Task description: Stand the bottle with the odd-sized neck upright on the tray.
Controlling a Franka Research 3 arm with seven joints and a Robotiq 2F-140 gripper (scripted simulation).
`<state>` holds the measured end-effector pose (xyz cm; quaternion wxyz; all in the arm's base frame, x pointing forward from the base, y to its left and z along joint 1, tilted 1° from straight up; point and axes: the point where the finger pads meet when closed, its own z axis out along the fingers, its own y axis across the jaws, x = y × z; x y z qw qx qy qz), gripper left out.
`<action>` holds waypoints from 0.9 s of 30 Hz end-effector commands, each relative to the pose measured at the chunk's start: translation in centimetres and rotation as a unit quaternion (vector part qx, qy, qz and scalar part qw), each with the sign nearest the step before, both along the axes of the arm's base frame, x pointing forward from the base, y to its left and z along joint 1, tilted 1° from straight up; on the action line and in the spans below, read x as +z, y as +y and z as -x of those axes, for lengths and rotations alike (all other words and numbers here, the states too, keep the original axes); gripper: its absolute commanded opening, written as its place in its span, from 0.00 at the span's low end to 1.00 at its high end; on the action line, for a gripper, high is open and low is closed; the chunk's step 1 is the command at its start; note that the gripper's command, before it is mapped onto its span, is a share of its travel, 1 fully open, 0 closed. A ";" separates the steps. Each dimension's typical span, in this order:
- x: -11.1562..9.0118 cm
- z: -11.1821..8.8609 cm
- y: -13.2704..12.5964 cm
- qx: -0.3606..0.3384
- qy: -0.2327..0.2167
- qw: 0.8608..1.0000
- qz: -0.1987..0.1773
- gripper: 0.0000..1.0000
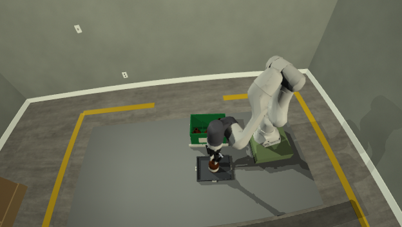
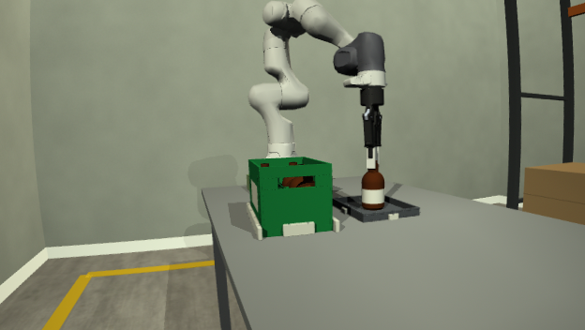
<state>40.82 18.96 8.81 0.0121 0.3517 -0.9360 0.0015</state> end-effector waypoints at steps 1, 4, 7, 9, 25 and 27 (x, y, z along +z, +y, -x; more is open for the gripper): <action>0.0 -0.2 -0.1 -0.003 -0.002 1.000 0.000 0.10; 0.0 -0.2 -0.1 -0.003 -0.002 1.000 0.000 0.10; 0.0 -0.2 -0.1 -0.003 -0.002 1.000 0.000 1.00; 0.0 -0.2 -0.1 -0.003 -0.002 1.000 0.000 1.00; 0.0 -0.2 -0.1 -0.003 -0.002 1.000 0.000 1.00; 0.0 -0.2 -0.1 -0.003 -0.002 1.000 0.000 1.00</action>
